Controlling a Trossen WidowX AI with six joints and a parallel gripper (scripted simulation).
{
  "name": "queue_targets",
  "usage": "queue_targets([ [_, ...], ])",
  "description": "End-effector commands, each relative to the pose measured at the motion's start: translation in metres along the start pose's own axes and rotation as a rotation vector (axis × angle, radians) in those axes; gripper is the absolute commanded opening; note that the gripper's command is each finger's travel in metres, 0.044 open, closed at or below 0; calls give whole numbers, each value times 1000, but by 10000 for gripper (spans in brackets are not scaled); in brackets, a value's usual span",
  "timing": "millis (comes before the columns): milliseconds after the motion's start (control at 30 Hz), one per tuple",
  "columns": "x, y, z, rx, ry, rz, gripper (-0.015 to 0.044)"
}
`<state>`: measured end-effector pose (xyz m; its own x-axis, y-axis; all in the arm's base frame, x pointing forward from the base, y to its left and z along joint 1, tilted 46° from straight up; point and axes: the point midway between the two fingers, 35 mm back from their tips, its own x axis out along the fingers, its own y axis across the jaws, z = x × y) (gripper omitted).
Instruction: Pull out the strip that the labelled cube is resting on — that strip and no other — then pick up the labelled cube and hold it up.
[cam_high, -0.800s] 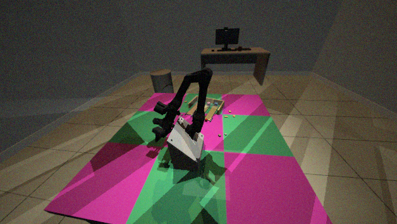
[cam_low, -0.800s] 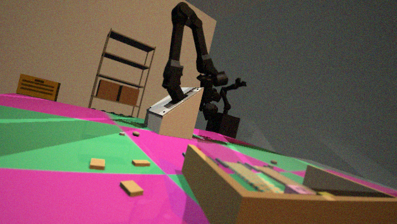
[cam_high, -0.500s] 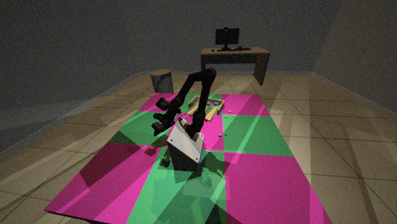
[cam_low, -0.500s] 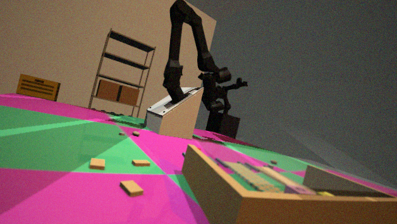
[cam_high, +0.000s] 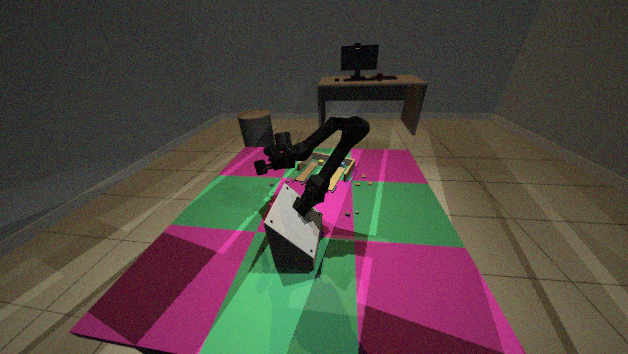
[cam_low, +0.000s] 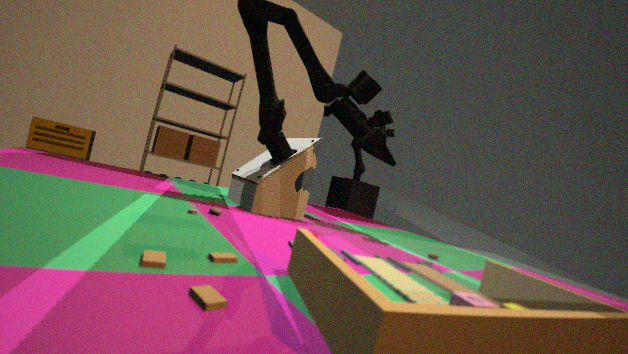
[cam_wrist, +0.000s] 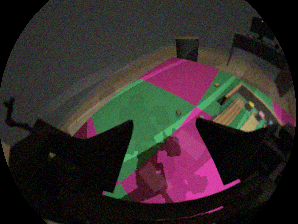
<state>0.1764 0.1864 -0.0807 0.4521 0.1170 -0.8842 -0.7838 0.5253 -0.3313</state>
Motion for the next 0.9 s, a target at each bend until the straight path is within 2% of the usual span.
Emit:
queue_targets([
  [0,-9,-60,15,88,-73,-216,400],
  [267,-59,-189,4,320,-96,-724,400],
  [333,-71,-208,-4,364,-83,-809,400],
  [767,-73,-210,-5,369,-81,-819,400],
  [867,-62,-215,-2,402,-39,-800,321],
])
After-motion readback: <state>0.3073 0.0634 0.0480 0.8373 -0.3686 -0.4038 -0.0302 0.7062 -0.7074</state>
